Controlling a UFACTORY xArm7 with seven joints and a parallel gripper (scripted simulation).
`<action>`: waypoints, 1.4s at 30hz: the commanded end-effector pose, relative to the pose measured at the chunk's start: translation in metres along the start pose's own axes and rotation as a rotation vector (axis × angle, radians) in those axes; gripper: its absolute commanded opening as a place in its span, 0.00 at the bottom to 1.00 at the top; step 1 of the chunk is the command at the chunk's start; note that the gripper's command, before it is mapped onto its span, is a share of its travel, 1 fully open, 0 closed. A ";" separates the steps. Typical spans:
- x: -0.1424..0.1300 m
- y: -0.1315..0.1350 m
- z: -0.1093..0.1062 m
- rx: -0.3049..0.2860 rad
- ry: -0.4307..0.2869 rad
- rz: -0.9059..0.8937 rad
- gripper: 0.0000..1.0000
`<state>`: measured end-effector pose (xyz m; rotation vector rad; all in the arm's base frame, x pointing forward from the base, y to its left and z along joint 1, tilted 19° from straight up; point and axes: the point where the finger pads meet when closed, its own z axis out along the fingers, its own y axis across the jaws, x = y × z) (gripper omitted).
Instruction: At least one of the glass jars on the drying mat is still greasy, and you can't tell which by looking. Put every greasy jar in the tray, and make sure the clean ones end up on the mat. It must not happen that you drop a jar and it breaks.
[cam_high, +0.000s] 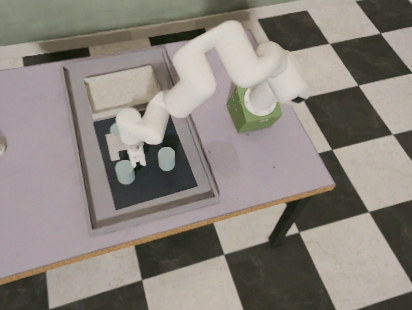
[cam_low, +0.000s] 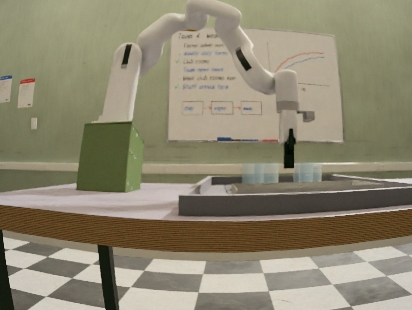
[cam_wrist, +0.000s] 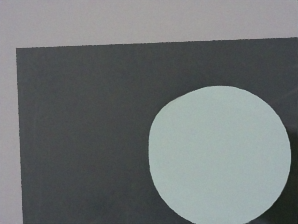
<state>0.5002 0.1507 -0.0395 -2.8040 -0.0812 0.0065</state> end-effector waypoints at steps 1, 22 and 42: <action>0.003 0.000 -0.003 0.000 0.006 0.000 0.00; 0.006 0.000 -0.005 0.000 0.006 0.000 0.00; 0.008 0.000 -0.007 0.000 0.006 0.000 0.00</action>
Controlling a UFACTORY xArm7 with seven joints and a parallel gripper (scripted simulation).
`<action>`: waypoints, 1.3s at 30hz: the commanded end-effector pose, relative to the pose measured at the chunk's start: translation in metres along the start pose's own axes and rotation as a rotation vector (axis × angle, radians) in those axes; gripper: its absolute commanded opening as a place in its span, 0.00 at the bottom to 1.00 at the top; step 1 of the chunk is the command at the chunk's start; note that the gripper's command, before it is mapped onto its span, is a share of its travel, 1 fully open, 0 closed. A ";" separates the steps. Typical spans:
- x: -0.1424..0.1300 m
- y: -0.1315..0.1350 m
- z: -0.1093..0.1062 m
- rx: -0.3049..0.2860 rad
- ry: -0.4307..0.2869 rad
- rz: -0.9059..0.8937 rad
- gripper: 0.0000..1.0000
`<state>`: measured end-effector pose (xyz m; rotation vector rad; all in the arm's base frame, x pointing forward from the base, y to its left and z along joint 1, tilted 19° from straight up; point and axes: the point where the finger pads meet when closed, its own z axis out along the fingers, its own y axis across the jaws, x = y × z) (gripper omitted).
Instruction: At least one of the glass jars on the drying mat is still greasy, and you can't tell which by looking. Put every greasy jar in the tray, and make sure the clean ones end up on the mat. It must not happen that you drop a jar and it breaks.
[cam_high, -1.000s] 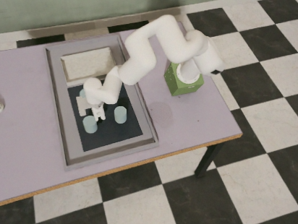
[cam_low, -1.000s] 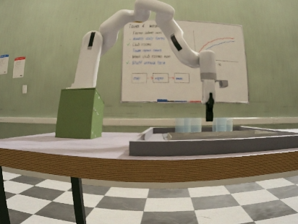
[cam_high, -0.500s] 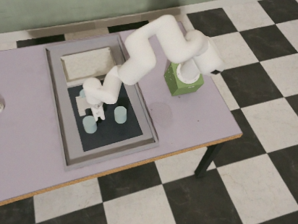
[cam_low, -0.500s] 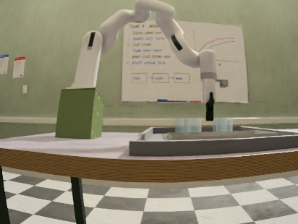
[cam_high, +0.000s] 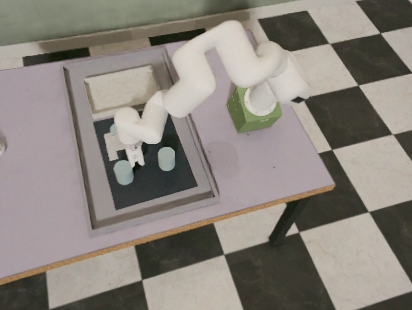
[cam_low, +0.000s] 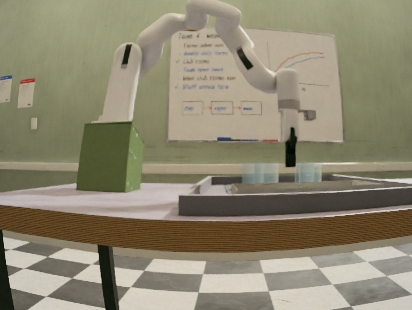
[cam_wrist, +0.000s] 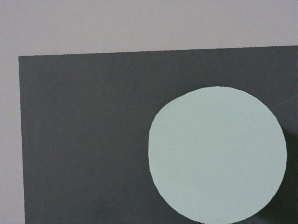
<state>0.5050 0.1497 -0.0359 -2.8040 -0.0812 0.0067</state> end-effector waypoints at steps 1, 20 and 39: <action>0.003 0.000 -0.003 0.000 0.006 0.000 0.00; -0.024 0.000 0.003 0.000 0.006 0.000 0.00; -0.024 0.000 0.003 0.000 0.006 0.000 0.00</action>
